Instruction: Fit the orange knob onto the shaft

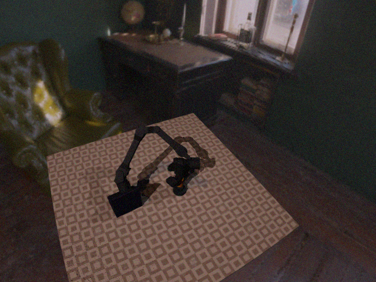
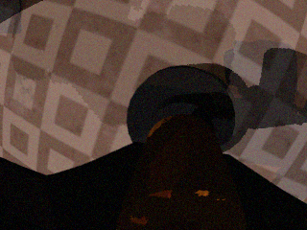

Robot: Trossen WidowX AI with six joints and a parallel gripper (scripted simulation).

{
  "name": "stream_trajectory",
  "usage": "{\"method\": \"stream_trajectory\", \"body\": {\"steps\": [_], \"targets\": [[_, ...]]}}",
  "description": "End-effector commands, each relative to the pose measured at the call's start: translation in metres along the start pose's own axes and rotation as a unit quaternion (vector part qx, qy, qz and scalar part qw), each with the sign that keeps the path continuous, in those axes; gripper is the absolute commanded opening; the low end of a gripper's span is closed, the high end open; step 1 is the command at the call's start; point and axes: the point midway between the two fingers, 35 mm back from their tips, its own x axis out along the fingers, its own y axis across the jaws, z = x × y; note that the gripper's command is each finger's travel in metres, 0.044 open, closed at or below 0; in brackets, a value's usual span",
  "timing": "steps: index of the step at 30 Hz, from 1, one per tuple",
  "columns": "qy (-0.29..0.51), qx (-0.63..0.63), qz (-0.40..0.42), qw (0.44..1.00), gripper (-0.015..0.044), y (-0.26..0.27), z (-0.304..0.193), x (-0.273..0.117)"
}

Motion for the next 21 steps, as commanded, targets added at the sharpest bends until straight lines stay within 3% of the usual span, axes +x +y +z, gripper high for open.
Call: {"method": "stream_trajectory", "body": {"steps": [1, 21], "targets": [[0.001, -0.003, -0.003, 1.0, 0.0, -0.0023, 0.0003, -0.0021], [0.002, -0.017, -0.002, 1.0, 0.0, 0.0007, -0.0009, -0.0026]]}}
